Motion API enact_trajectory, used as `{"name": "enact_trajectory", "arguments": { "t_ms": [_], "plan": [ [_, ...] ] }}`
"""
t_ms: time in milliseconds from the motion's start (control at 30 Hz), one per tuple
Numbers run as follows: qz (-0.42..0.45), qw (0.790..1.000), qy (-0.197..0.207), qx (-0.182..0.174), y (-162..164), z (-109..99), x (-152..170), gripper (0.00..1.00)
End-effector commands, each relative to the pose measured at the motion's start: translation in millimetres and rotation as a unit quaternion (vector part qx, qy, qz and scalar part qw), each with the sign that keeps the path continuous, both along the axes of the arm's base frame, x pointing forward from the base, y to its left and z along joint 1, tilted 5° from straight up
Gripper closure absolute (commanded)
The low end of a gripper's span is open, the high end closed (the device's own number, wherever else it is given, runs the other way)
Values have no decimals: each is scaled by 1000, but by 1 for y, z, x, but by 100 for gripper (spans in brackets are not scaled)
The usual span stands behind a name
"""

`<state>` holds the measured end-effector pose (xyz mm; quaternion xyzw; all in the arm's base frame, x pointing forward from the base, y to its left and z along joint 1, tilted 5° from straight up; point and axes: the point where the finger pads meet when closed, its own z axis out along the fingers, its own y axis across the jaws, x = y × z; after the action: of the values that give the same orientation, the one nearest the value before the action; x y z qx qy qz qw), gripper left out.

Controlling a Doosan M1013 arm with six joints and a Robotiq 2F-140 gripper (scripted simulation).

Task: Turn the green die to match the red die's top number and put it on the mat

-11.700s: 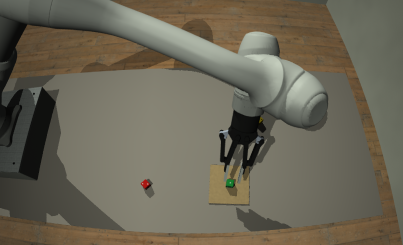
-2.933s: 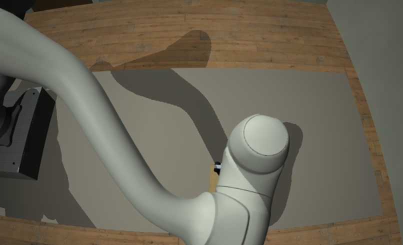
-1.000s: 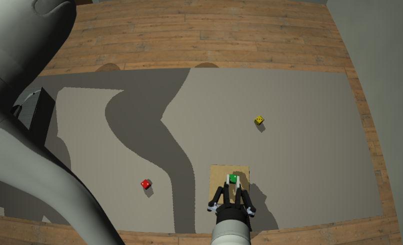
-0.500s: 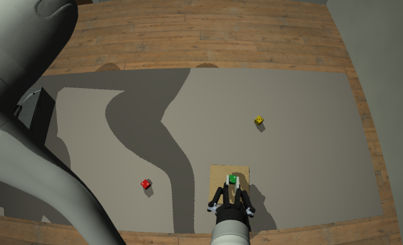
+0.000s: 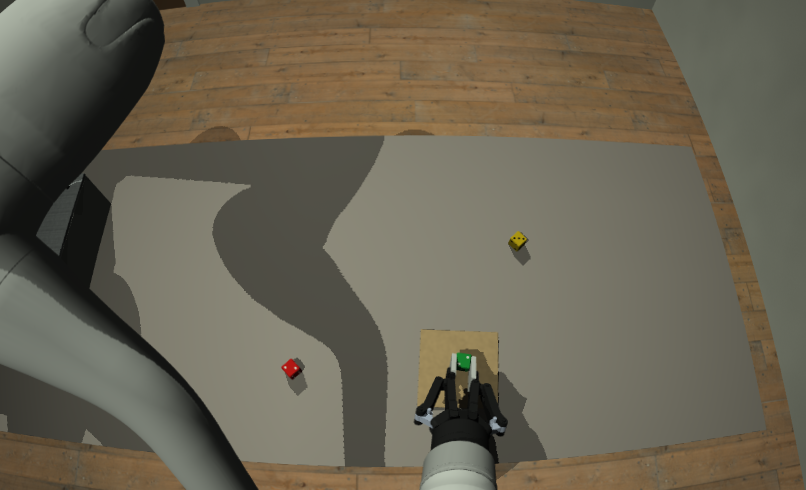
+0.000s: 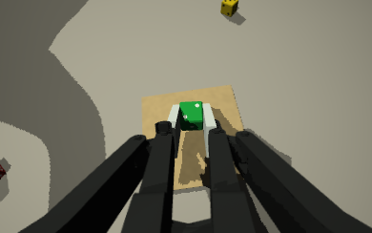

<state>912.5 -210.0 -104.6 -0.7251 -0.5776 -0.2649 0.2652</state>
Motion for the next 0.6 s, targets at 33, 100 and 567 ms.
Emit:
{"name": "enact_trajectory", "arguments": {
  "t_ms": [33,100,567],
  "plan": [
    [0,1000,0,0,0,-7,0,79],
    [0,1000,0,0,0,-11,-1,79],
    [0,1000,0,0,0,-28,-2,79]
  ]
}}
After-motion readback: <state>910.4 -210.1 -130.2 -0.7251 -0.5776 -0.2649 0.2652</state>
